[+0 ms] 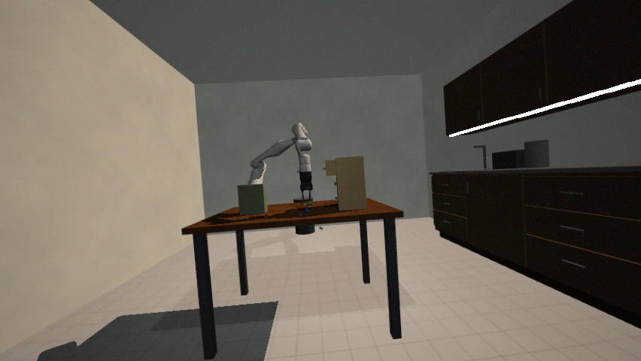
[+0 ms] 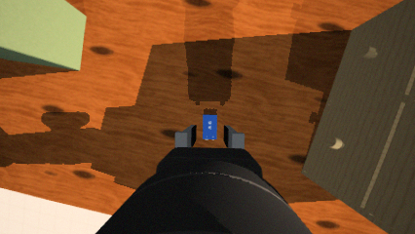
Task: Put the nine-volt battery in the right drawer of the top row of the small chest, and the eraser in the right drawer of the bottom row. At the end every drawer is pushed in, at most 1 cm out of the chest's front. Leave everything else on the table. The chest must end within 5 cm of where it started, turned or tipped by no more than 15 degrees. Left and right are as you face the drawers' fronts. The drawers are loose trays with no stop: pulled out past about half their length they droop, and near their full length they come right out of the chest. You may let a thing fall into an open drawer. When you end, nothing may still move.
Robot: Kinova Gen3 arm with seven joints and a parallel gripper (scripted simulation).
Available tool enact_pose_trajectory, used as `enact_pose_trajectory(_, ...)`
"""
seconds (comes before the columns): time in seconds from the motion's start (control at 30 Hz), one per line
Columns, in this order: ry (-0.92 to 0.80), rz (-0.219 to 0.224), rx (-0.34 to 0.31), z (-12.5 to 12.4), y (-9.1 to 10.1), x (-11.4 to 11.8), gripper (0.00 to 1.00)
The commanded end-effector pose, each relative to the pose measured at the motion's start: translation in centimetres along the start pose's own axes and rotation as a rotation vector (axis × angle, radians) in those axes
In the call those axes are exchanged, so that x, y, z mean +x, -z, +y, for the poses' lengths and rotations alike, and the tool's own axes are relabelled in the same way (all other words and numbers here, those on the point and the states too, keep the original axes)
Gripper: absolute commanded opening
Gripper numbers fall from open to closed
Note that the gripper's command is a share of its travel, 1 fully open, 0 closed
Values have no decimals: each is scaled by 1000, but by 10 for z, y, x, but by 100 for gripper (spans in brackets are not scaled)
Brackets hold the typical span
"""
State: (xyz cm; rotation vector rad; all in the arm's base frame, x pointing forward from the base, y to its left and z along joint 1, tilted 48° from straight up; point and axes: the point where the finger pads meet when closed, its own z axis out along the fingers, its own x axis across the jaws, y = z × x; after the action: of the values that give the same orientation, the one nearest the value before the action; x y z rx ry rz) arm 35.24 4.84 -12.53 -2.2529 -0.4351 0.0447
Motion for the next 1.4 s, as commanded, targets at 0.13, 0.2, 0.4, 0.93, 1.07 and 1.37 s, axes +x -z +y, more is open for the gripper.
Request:
enact_pose_trajectory(0.13,0,1,-2,1,0,0,81)
enact_pose_trajectory(0.2,1,1,-2,1,-1,0,81)
enact_pose_trajectory(0.4,1,0,-2,1,-10,0,81)
enact_pose_trajectory(0.93,1,0,-2,1,-45,-1,81)
enact_pose_trajectory(1.07,1,0,-2,1,-48,-1,81)
enact_pose_trajectory(1.37,1,0,-2,1,-52,-1,81)
